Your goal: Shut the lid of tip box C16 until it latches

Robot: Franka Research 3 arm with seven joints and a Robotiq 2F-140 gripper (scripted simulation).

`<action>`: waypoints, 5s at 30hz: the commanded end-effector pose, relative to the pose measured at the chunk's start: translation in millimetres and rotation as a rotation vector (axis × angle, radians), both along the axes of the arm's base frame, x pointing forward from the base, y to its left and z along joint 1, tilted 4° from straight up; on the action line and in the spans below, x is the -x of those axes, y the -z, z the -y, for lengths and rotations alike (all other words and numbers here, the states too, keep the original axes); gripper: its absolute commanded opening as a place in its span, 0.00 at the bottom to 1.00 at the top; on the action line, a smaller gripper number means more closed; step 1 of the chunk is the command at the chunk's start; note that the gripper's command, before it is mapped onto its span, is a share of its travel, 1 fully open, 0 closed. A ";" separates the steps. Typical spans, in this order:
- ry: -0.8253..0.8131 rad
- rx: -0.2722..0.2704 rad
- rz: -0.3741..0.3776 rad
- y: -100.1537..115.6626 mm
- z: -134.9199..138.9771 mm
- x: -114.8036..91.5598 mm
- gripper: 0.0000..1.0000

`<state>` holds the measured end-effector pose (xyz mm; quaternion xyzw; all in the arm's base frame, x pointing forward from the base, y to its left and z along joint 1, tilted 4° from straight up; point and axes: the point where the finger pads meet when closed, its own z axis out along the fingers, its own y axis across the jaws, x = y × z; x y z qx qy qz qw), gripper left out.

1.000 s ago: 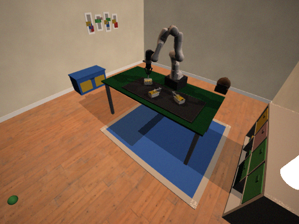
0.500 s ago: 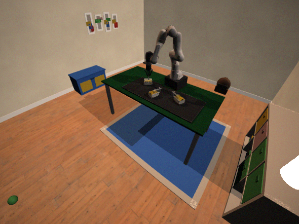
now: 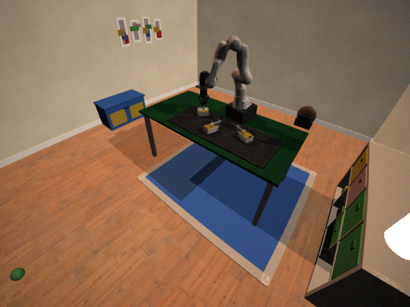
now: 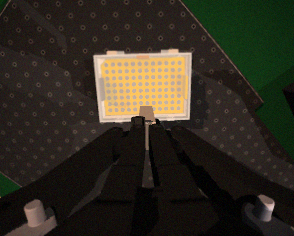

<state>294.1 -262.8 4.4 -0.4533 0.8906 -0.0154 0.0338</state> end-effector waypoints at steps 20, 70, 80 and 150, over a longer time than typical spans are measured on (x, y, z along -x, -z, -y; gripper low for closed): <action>-0.020 0.005 0.003 3.6 1.7 -1.4 0.00; -0.020 0.005 0.003 13.6 1.7 -2.2 0.00; -0.020 0.005 0.003 13.6 1.7 -2.2 0.00; -0.020 0.005 0.003 -24.6 1.7 0.7 0.00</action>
